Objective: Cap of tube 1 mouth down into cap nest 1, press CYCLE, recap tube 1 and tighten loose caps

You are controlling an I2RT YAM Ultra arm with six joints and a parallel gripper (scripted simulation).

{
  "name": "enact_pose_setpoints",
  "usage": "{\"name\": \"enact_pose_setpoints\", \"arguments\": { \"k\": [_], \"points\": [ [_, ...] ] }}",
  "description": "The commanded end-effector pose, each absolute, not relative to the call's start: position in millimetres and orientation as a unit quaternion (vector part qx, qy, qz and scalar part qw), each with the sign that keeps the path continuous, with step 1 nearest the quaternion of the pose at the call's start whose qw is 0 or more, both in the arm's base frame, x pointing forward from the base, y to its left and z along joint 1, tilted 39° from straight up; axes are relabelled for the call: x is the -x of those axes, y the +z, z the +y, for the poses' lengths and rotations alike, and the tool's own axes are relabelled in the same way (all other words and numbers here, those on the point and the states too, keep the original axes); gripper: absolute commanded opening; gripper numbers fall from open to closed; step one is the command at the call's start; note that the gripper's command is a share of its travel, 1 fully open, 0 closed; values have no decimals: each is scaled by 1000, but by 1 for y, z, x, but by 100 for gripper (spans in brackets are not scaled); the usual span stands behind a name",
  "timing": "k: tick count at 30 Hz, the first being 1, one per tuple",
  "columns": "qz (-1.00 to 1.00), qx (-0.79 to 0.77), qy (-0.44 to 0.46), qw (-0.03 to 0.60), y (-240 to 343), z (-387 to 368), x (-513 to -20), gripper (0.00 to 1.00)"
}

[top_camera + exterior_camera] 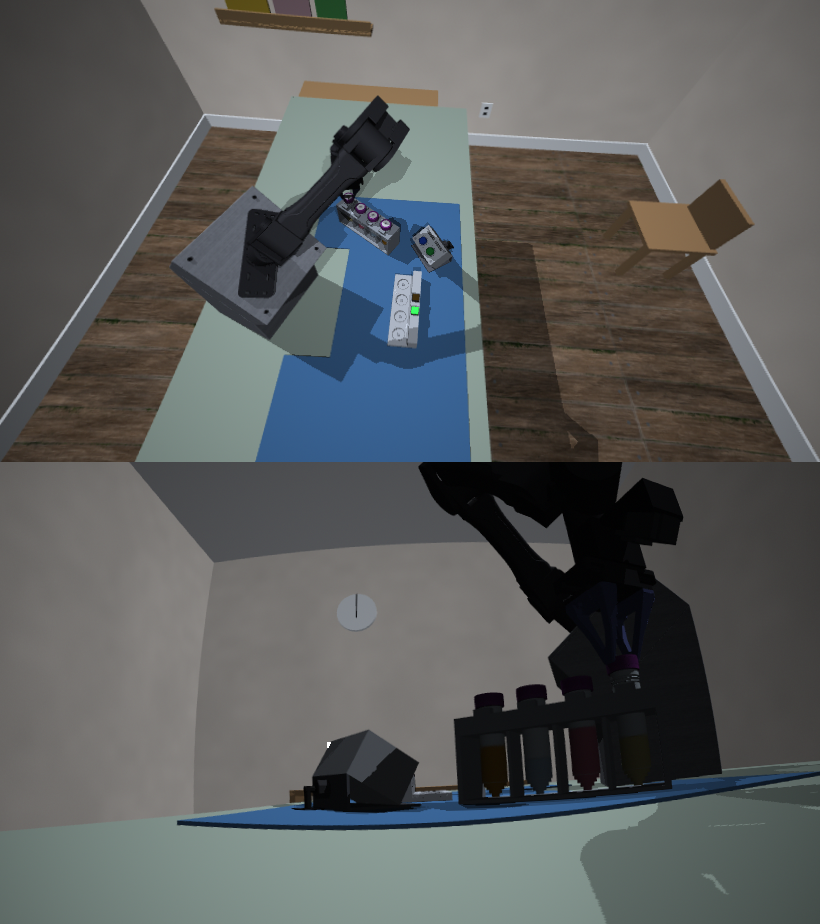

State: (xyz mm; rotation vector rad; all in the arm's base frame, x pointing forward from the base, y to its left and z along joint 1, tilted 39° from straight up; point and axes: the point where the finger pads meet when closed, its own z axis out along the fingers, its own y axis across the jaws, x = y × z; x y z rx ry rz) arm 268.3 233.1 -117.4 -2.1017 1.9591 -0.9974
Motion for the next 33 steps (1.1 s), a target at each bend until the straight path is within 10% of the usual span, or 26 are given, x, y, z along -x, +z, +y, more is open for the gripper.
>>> {"name": "enact_pose_setpoints", "arguments": {
  "k": [1, 33],
  "points": [
    [641, 693, -326, 58, -115, 239, -267, 0],
    [641, 693, -326, 58, -122, 236, -273, 0]
  ]
}}
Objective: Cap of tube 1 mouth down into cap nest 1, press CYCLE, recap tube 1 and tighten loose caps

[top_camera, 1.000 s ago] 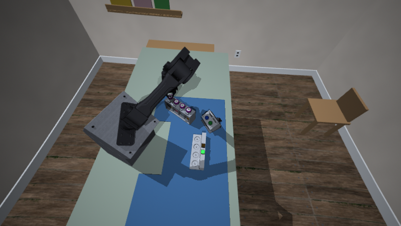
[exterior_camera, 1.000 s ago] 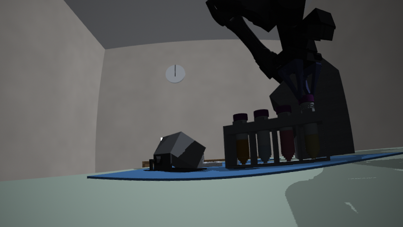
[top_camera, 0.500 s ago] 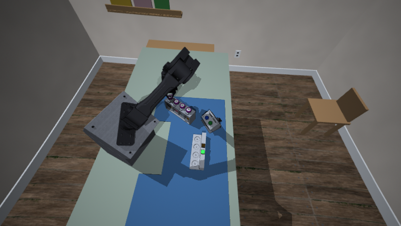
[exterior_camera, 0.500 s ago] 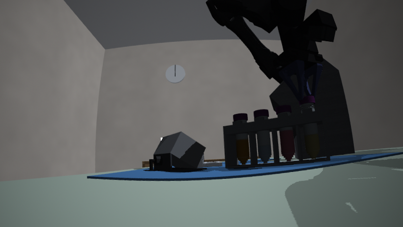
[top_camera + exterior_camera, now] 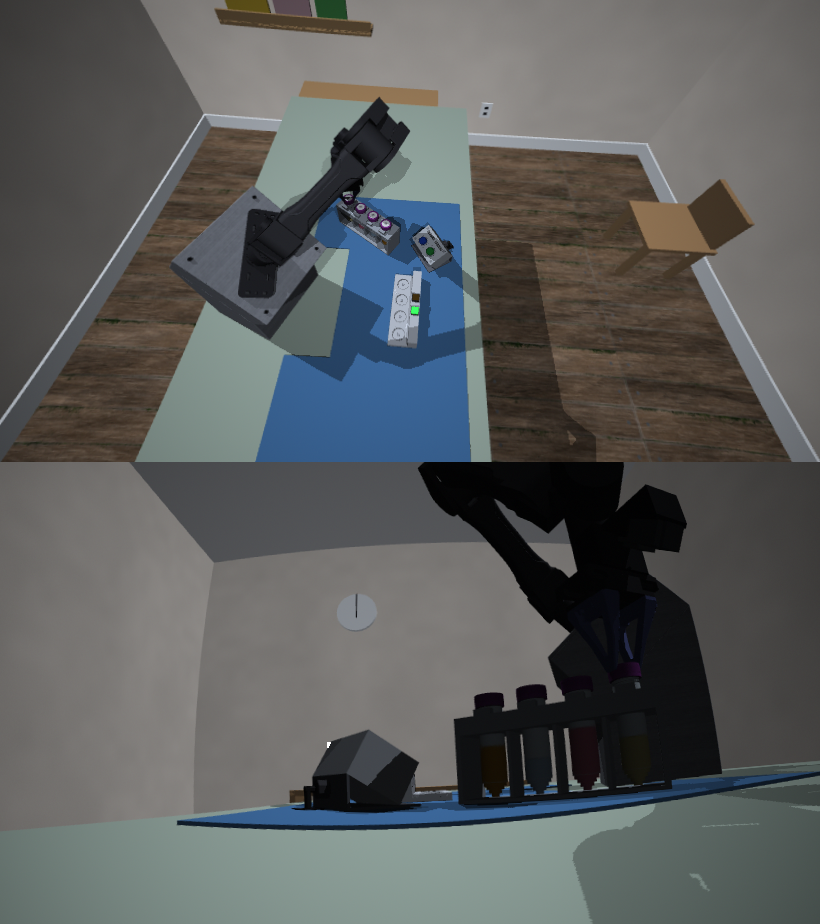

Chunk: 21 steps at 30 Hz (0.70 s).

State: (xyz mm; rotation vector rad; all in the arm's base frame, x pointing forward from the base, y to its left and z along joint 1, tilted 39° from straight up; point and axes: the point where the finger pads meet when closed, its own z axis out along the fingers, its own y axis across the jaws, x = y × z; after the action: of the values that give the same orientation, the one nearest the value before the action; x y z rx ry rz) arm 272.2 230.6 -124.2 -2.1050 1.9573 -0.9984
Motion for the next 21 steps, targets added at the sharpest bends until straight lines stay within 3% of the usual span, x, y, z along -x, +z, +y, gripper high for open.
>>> {"name": "enact_pose_setpoints", "arguments": {
  "k": [1, 5, 6, 21],
  "points": [
    [641, 693, -326, 58, -122, 236, -273, 0],
    [641, 693, -326, 58, -122, 236, -273, 0],
    [641, 693, -326, 58, -122, 236, -273, 49],
    [641, 693, -326, 58, -122, 236, -273, 49]
  ]
}}
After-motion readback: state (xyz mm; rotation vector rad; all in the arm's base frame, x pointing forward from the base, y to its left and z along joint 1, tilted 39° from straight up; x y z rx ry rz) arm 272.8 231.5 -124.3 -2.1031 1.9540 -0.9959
